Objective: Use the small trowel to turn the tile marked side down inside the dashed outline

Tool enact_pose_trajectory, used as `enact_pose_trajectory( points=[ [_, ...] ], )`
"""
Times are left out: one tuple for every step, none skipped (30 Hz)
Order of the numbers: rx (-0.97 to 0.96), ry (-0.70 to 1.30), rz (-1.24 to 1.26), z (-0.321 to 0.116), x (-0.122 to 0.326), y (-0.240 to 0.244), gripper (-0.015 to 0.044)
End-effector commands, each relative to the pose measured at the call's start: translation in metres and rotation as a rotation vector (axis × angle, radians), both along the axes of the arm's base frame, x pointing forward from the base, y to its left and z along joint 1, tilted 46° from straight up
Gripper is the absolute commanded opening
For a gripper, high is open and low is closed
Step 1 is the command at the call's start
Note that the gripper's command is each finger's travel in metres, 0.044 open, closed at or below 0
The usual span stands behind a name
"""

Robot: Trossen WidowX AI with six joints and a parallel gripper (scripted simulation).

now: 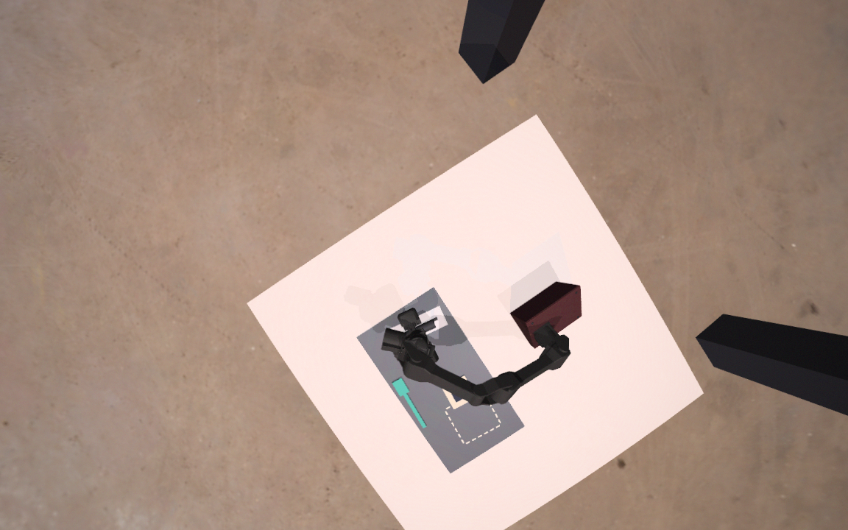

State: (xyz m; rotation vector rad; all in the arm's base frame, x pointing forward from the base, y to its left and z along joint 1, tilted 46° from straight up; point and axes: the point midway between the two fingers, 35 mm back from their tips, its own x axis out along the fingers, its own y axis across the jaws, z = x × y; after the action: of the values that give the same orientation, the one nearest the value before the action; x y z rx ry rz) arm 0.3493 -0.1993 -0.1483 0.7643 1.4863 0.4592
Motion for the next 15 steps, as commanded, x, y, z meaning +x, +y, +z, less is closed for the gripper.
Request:
enact_pose_trajectory(
  points=[
    [0.004, 0.003, -0.007, -0.005, 0.000, 0.005, 0.0270],
    [0.004, 0.002, -0.007, -0.007, 0.001, 0.007, 0.0270],
    [0.004, 0.002, -0.007, -0.008, 0.001, 0.008, 0.0270],
    [0.004, 0.002, -0.007, -0.009, 0.001, 0.009, 0.0270],
    [0.004, 0.002, -0.007, -0.010, 0.001, 0.010, 0.0270],
    [0.005, 0.002, -0.007, -0.011, 0.001, 0.011, 0.0270],
    [0.005, 0.002, -0.007, -0.012, 0.001, 0.012, 0.0270],
    [0.005, 0.002, -0.007, -0.013, 0.001, 0.013, 0.0270],
    [0.005, 0.002, -0.007, -0.014, 0.001, 0.015, 0.0270],
    [0.005, 0.002, -0.007, -0.015, 0.001, 0.016, 0.0270],
    [0.005, 0.002, -0.007, -0.016, 0.001, 0.016, 0.0270],
    [0.005, 0.002, -0.007, -0.016, 0.001, 0.016, 0.0270],
    [0.005, 0.002, -0.007, -0.016, 0.001, 0.016, 0.0244],
    [0.005, 0.002, -0.007, -0.016, 0.001, 0.016, 0.0217],
    [0.005, 0.002, -0.007, -0.016, 0.001, 0.016, 0.0191]
  ],
)
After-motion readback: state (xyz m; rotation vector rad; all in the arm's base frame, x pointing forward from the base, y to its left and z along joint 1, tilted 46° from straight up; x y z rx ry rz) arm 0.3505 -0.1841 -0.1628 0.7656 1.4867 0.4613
